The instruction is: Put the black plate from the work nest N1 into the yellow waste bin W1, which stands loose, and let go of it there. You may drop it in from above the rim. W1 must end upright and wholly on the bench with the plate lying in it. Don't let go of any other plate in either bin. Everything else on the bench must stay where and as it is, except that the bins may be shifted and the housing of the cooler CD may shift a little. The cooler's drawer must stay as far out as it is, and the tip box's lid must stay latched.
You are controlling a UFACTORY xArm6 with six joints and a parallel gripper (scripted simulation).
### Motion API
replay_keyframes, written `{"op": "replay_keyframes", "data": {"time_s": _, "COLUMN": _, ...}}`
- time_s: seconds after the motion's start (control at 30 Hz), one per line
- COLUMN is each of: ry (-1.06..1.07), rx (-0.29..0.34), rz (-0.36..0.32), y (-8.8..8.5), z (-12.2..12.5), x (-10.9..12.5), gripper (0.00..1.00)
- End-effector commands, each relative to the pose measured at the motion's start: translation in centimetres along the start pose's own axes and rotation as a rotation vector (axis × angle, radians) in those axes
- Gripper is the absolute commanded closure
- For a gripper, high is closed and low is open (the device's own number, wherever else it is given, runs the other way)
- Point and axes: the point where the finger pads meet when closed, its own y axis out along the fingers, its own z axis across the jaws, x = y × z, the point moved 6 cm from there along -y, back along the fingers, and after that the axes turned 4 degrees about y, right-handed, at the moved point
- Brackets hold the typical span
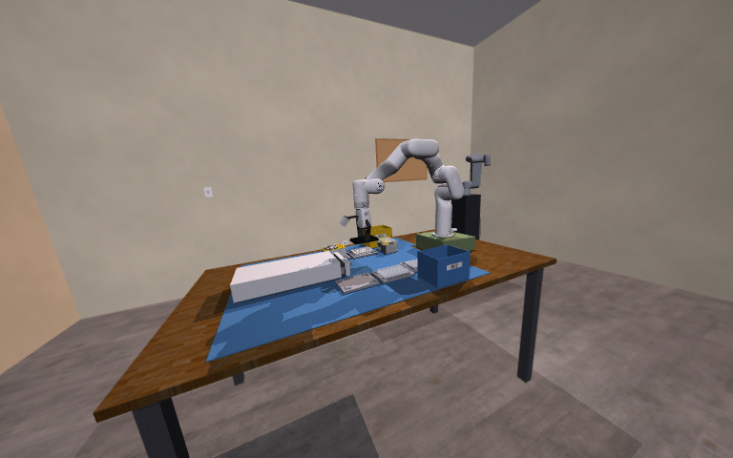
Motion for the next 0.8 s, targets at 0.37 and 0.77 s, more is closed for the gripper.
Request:
{"op": "replay_keyframes", "data": {"time_s": 0.37, "ry": 0.000, "rx": -0.001, "rz": 0.006, "y": -0.2, "z": 3.3, "x": 1.9, "gripper": 1.00}}
{"op": "replay_keyframes", "data": {"time_s": 0.77, "ry": 0.000, "rx": -0.001, "rz": 0.006, "y": -0.2, "z": 5.6, "x": 3.2, "gripper": 1.00}}
